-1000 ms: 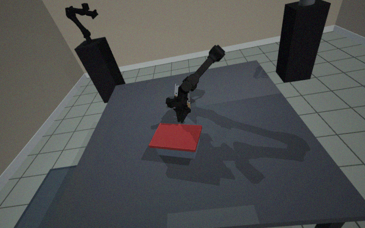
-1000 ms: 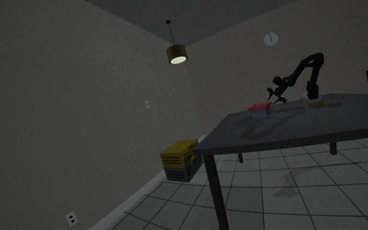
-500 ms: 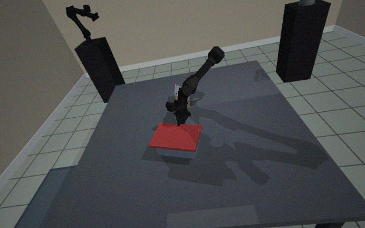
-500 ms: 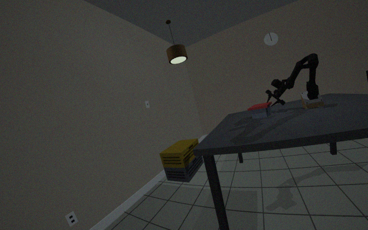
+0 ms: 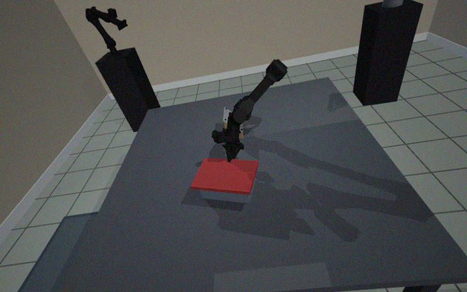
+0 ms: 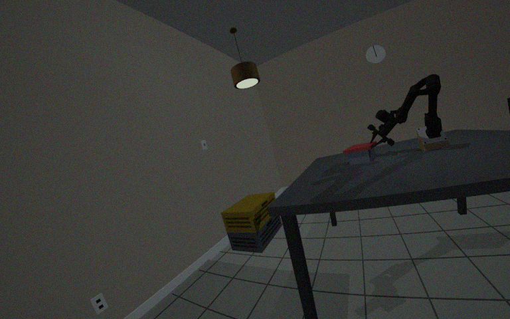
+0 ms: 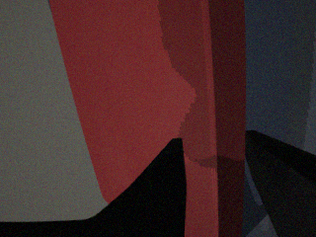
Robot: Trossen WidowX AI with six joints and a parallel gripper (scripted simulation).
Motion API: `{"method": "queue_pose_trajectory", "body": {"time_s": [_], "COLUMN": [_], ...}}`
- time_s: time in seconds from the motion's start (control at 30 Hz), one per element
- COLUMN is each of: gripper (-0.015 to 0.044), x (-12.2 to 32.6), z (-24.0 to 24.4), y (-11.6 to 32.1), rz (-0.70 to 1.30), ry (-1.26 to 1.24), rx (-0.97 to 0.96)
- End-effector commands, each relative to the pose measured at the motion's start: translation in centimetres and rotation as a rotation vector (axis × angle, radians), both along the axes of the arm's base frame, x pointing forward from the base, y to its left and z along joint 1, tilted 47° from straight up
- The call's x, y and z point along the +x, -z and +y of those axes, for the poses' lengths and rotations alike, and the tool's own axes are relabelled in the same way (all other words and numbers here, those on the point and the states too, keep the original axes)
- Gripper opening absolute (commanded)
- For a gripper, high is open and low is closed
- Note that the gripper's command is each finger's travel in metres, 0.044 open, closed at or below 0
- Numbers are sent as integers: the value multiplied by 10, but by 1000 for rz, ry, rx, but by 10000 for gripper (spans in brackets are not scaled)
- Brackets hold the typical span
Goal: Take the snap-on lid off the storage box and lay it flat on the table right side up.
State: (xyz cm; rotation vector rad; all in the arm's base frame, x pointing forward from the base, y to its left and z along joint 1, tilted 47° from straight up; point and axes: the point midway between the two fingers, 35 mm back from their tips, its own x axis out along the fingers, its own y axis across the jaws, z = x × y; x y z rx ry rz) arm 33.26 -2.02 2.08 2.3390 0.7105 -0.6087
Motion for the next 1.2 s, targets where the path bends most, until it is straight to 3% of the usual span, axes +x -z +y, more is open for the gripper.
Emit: {"method": "queue_pose_trajectory", "body": {"time_s": [0.0, 0.07, 1.17], "gripper": [37, 0, 0], "x": [0, 0, -1], "z": [1, 1, -5], "y": [0, 0, -5], "rz": [1, 1, 0], "ry": [-2, -2, 0], "rx": [4, 4, 0]}}
